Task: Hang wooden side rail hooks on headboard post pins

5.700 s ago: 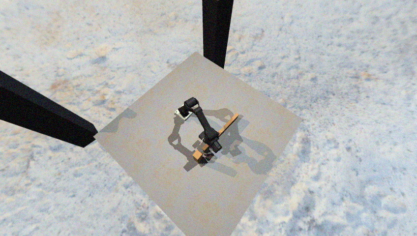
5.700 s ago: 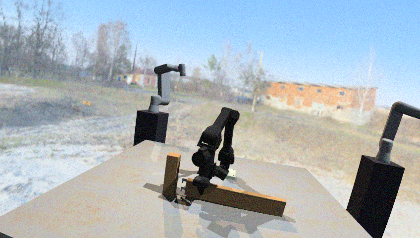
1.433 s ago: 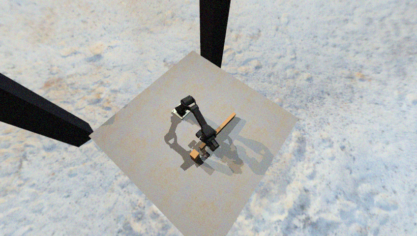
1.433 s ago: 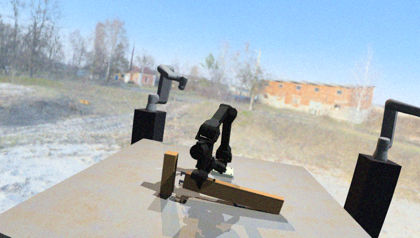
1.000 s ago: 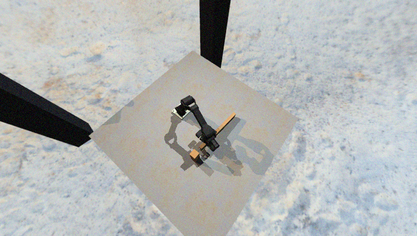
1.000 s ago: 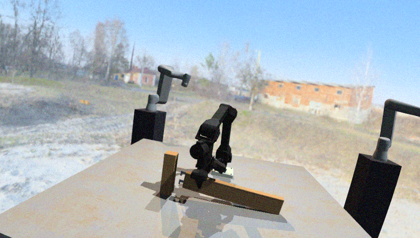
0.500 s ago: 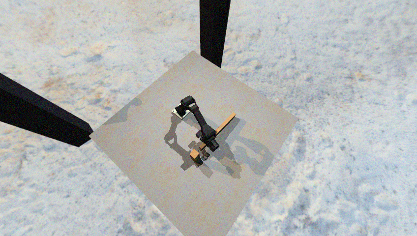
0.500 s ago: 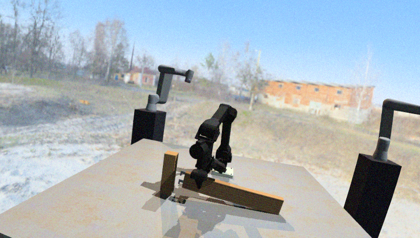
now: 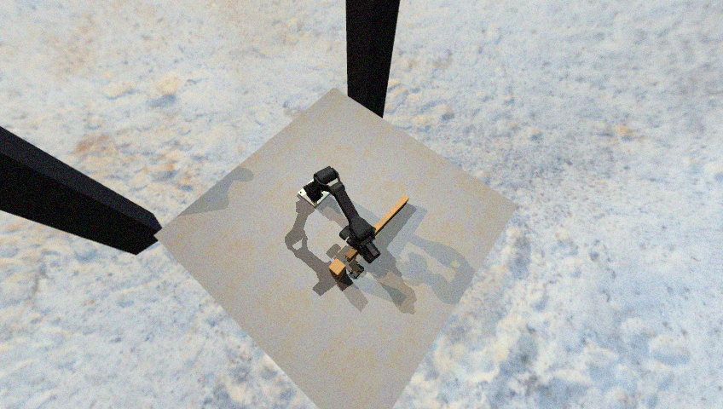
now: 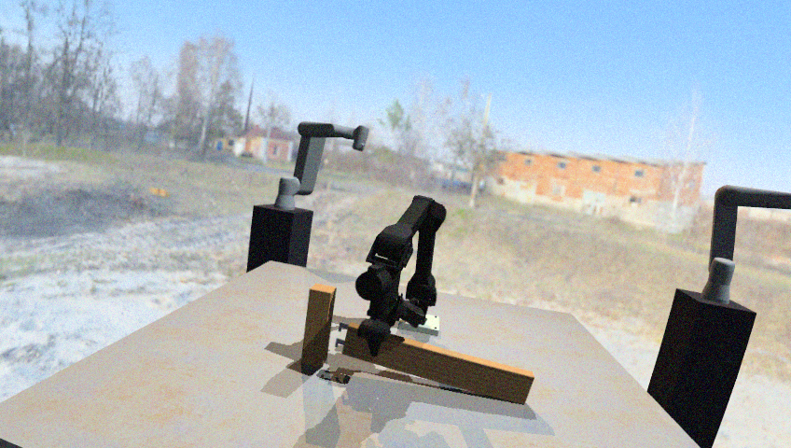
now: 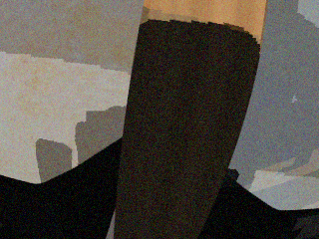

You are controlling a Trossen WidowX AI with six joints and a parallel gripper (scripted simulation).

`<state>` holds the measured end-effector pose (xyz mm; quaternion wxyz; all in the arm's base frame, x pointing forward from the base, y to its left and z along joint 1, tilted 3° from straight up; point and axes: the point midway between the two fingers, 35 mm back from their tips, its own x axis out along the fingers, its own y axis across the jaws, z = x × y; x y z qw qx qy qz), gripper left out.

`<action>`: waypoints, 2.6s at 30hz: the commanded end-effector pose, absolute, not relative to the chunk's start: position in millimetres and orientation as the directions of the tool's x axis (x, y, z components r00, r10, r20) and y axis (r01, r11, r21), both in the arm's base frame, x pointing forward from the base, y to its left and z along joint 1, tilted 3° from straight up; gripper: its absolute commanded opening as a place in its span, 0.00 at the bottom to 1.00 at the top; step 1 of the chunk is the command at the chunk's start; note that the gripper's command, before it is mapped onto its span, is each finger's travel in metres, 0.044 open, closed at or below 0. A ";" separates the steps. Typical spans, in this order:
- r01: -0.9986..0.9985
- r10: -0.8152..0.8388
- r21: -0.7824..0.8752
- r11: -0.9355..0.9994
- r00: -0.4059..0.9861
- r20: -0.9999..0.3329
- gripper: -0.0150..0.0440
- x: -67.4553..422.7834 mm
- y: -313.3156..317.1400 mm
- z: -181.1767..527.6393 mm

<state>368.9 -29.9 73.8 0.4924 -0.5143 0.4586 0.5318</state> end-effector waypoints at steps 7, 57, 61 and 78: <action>-0.995 0.049 -0.041 -0.090 0.036 -0.998 0.25 374.4 -32.1 78.8; -0.995 0.048 -0.041 -0.090 0.037 -0.998 0.25 379.2 -35.7 79.9; -0.995 0.048 -0.041 -0.090 0.037 -0.998 0.25 379.5 -36.0 80.2; -0.995 0.048 -0.041 -0.090 0.037 -0.998 0.25 380.5 -37.5 79.8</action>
